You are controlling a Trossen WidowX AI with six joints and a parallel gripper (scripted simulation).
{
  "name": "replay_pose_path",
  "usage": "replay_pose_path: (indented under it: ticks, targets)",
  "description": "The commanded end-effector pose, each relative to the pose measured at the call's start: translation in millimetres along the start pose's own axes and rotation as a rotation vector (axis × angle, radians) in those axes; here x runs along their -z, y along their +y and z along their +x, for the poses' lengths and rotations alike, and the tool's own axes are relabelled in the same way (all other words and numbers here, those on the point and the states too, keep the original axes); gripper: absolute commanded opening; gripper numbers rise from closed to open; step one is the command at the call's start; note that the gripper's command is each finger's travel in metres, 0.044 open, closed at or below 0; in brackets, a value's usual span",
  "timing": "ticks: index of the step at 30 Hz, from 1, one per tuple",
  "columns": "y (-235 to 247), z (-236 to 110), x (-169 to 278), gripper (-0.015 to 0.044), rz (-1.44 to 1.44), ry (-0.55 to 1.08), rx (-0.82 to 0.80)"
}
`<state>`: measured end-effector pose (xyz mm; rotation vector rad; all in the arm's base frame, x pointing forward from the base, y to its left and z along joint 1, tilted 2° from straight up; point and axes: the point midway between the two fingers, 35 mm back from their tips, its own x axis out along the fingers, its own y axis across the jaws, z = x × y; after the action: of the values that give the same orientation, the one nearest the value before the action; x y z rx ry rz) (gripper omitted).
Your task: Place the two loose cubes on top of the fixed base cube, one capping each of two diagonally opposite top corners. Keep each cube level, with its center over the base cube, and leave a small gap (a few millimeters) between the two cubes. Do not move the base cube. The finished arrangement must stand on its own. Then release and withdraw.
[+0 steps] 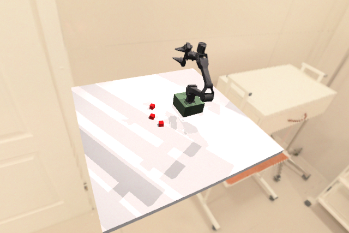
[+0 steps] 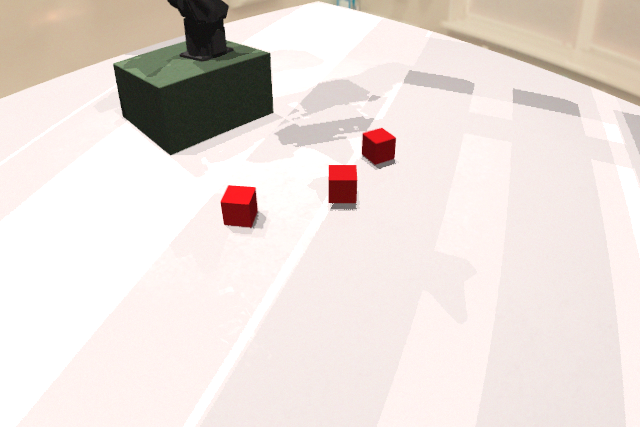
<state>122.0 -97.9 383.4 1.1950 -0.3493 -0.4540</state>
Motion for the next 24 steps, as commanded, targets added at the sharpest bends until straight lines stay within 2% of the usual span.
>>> replay_pose_path:
  ticks: [1, 5, 15, 24]
  targets:
    - [0, 0, 0, 0.0374, 0.0, 0.0, 0.0]
    - [-5, 5, -12, 0.0269, -0.008, 0.006, 0.01]
    - [-43, 39, -48, 0.0265, -0.125, 0.065, 0.115]
    - [-91, 79, -56, 0.0265, -0.333, 0.203, 0.261]
